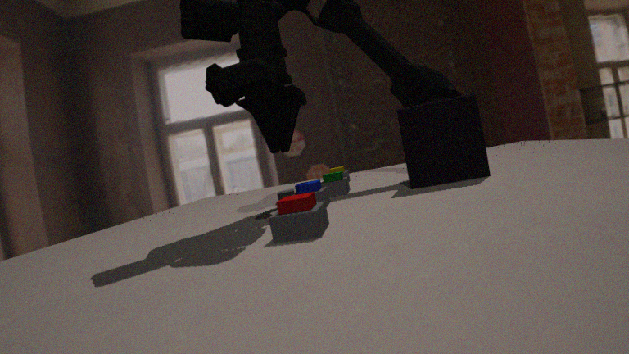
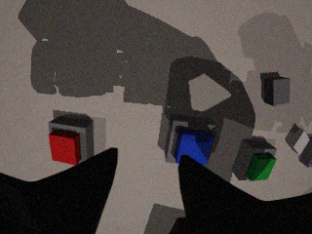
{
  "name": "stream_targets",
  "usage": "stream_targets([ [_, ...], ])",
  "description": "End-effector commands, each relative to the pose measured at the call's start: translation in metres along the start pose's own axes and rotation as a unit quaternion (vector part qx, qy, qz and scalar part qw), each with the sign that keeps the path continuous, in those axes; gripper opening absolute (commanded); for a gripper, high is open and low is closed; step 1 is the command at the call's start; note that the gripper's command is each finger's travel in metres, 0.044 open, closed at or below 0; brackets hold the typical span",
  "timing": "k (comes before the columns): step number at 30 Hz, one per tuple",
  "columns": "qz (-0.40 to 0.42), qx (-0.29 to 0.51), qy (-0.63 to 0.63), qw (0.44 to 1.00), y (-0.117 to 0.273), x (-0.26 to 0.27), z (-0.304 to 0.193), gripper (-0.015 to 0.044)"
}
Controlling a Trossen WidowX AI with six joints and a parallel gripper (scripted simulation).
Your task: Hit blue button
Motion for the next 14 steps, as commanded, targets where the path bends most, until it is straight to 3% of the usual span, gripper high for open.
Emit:
stream_targets([
  [1,0.002,-0.002,0.0,1.0,0.022,0.046,0.014,0.0309],
  [5,0.002,-0.002,-0.001,1.0,0.036,0.086,0.018,0.04],
  [14,0.001,-0.002,-0.001,1.0,0.038,0.092,0.018,0.04],
])
Point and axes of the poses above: the point midway between the two fingers, 35 mm back from their tips, its own y axis back along the fingers, its own x axis across the jaws, z = x × y, the point moved 8 cm from there along y, back along the fingers, and after that the axes turned 11 degrees about y, right-handed, at the moved point
